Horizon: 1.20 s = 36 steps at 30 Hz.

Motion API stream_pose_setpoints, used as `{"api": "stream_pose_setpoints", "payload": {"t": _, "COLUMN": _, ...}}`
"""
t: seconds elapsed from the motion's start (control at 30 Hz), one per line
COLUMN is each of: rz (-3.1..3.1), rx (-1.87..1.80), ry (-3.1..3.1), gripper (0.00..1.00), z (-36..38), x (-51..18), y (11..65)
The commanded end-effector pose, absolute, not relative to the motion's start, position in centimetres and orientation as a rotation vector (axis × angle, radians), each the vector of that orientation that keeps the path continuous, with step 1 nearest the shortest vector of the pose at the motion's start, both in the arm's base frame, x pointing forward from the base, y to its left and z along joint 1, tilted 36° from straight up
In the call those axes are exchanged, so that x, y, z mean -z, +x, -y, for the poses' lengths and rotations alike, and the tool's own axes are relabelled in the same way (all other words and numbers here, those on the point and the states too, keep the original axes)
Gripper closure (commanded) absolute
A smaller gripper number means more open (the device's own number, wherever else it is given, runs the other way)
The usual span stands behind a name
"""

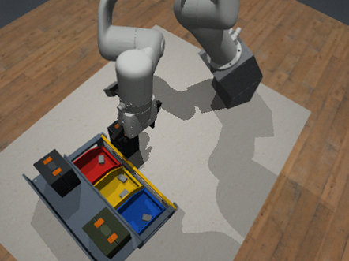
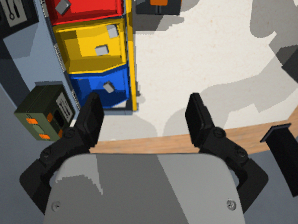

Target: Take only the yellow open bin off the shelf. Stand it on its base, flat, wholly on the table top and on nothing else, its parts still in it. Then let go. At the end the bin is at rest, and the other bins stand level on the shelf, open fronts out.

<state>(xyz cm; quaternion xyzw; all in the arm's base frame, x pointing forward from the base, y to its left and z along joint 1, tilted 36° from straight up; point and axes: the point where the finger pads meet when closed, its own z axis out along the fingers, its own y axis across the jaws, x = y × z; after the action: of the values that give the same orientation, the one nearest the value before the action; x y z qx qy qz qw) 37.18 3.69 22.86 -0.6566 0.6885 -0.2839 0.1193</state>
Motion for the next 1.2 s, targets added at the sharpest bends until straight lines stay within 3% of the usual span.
{"api": "stream_pose_setpoints", "payload": {"t": 0.0, "rz": -2.009, "rx": 0.832, "ry": -1.917, "gripper": 0.00, "z": -5.36, "x": -24.61, "y": 40.34}}
{"api": "stream_pose_setpoints", "payload": {"t": 1.17, "rz": -2.008, "rx": 0.832, "ry": -1.916, "gripper": 0.00, "z": -5.40, "x": -24.64, "y": 40.41}}
